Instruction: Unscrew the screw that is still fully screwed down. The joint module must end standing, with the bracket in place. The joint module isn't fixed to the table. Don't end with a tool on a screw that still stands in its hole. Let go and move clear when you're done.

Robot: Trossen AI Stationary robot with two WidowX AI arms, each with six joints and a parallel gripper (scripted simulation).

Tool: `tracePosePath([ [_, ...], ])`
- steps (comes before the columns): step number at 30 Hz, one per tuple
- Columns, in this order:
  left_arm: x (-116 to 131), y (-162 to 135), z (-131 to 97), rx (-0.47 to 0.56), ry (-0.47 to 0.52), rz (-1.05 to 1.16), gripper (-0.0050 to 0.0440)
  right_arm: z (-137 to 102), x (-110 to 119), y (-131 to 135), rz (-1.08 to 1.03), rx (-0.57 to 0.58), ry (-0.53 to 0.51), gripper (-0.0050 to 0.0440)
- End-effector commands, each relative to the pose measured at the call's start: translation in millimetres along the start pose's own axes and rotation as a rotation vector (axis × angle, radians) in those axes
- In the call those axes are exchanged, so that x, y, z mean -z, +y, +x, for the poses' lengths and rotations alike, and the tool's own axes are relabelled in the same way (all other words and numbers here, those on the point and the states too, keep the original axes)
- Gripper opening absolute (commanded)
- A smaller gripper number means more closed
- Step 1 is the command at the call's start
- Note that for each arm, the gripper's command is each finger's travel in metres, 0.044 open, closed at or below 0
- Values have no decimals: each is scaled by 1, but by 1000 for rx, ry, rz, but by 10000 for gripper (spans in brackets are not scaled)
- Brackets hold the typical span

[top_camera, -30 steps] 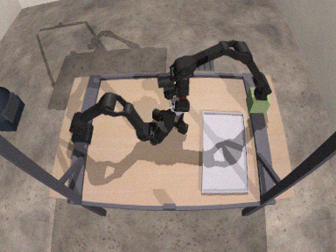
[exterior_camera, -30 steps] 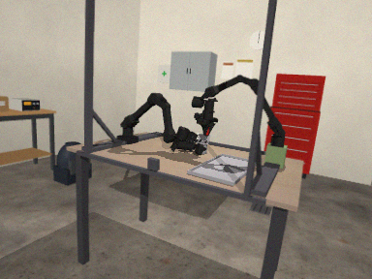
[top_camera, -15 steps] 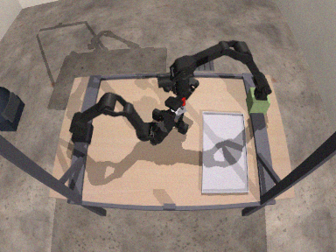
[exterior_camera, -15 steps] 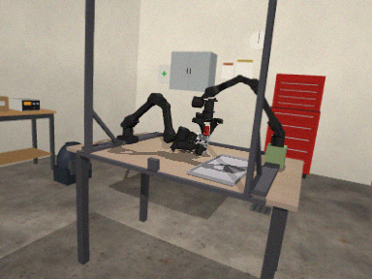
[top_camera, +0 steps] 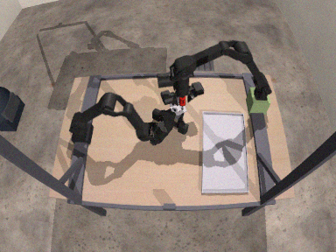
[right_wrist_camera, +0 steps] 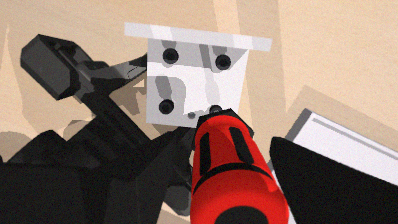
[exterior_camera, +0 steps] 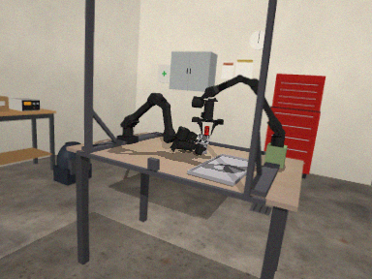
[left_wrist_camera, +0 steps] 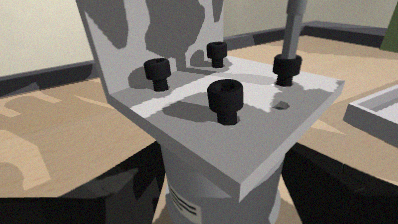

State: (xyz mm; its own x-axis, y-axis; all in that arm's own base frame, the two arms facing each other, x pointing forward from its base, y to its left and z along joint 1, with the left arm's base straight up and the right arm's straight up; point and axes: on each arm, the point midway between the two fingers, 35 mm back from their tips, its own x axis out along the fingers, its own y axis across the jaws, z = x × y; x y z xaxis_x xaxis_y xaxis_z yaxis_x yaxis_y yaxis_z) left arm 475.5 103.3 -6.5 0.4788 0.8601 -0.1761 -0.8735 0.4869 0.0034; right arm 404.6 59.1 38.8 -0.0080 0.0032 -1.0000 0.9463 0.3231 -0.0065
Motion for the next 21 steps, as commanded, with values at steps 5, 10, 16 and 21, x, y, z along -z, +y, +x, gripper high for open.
tracePosePath([
  [5,-11,-3,2,1,-13,-25,245,-14,-3,5,367,-41,-2,250],
  [10,-11,-3,2,1,-13,-25,245,-14,-3,4,579,-42,2,250],
  [16,-11,-3,2,1,-13,-25,245,-14,-3,4,798,-42,6,250],
  [21,-11,-3,2,1,-13,-25,245,-15,-3,3,1012,-44,11,250],
])
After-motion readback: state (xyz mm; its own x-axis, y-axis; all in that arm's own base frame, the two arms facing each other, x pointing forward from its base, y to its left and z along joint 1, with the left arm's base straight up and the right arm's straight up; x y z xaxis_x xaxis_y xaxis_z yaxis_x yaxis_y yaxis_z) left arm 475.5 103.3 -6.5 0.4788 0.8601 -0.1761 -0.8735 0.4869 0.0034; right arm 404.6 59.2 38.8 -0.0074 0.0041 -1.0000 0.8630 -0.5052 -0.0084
